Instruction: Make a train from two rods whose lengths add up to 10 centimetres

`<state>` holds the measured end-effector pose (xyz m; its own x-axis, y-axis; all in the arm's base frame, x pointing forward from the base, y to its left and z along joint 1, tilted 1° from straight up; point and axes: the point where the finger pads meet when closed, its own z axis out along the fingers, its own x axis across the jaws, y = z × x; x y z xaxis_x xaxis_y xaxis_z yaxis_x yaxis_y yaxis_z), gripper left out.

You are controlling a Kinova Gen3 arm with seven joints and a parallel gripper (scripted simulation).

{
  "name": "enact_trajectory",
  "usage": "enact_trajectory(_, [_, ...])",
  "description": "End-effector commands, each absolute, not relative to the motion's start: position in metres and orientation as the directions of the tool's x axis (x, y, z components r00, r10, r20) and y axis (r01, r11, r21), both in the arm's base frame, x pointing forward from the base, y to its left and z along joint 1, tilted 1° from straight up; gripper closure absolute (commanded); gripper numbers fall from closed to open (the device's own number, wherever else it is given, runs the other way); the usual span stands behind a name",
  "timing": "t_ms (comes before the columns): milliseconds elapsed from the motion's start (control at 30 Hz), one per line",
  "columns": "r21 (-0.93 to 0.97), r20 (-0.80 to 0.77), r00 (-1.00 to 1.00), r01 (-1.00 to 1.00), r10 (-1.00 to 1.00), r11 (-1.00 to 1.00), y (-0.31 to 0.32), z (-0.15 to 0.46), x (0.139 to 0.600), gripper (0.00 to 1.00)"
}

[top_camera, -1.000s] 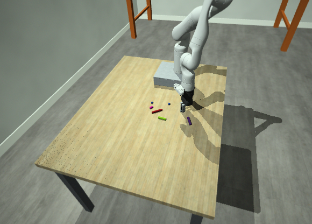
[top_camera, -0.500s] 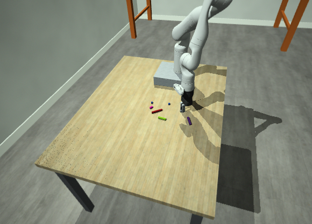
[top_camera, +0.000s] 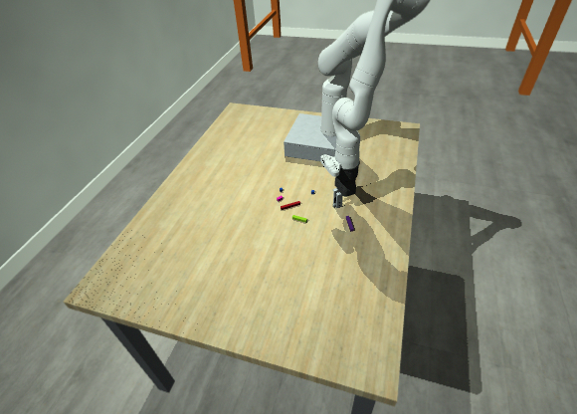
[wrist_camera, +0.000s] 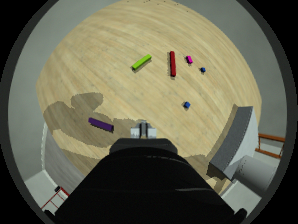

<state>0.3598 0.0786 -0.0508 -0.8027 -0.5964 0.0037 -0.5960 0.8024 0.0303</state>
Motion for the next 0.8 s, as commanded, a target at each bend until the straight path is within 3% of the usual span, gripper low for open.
enact_trajectory(0, [0.025,0.000,-0.804,-0.594,-0.595,0.804,0.0776,-0.0511,0.3618,0.76])
enact_trajectory(200, [0.025,0.000,-0.804,-0.594,-0.595,0.804,0.0776,-0.0511,0.3618,0.76])
enact_trajectory(233, [0.025,0.000,-0.804,-0.594,-0.595,0.804,0.0776,-0.0511,0.3618,0.70])
enact_trajectory(300, [0.025,0.000,-0.804,-0.594,-0.595,0.804,0.0776,-0.0511,0.3618,0.70])
enact_trajectory(433, [0.025,0.000,-0.804,-0.594,-0.595,0.804,0.0776,-0.0511,0.3618,0.58])
enact_trajectory(567, [0.025,0.000,-0.804,-0.594,-0.595,0.804,0.0776,-0.0511,0.3618,0.58])
enact_trajectory(700, [0.025,0.000,-0.804,-0.594,-0.595,0.804,0.0776,-0.0511,0.3618,0.46])
enact_trajectory(767, [0.025,0.000,-0.804,-0.594,-0.595,0.804,0.0776,-0.0511,0.3618,0.46])
